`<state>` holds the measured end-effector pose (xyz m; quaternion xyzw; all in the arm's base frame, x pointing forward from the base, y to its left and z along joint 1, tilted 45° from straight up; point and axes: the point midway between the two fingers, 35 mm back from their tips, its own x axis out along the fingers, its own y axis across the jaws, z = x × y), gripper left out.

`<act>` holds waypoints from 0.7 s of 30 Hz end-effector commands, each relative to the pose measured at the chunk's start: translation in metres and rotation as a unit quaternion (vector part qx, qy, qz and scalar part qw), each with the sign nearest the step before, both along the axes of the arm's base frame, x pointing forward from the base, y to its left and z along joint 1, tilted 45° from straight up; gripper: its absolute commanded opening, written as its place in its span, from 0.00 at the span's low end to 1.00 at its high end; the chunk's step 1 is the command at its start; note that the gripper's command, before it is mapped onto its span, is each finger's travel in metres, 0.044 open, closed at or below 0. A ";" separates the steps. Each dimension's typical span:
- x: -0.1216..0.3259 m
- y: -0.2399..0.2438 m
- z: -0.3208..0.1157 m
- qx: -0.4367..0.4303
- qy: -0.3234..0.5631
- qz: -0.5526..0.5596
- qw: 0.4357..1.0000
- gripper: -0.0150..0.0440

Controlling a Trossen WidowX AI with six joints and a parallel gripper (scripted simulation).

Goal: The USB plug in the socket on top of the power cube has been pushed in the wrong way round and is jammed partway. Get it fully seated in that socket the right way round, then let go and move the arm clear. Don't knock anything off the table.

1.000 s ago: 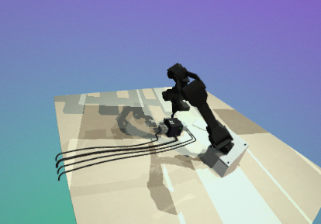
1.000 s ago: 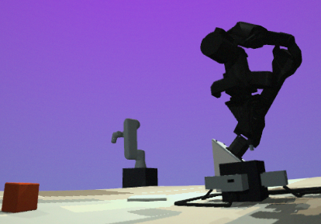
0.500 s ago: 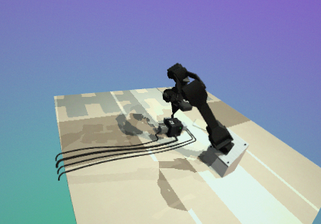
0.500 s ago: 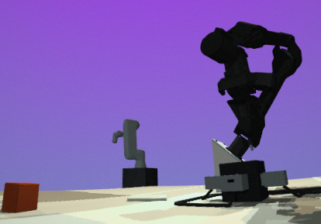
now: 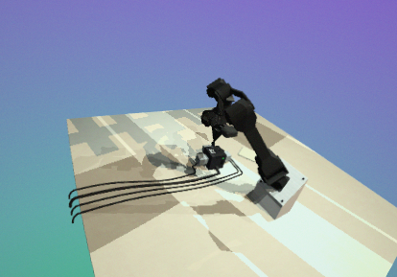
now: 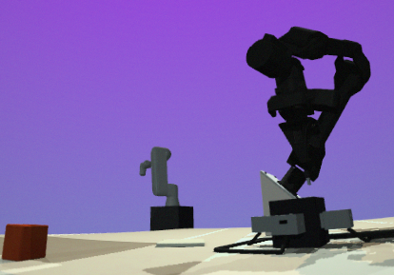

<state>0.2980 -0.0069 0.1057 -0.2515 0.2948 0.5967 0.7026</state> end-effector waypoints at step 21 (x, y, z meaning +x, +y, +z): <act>-0.001 0.002 -0.004 0.000 0.010 -0.008 1.000 0.25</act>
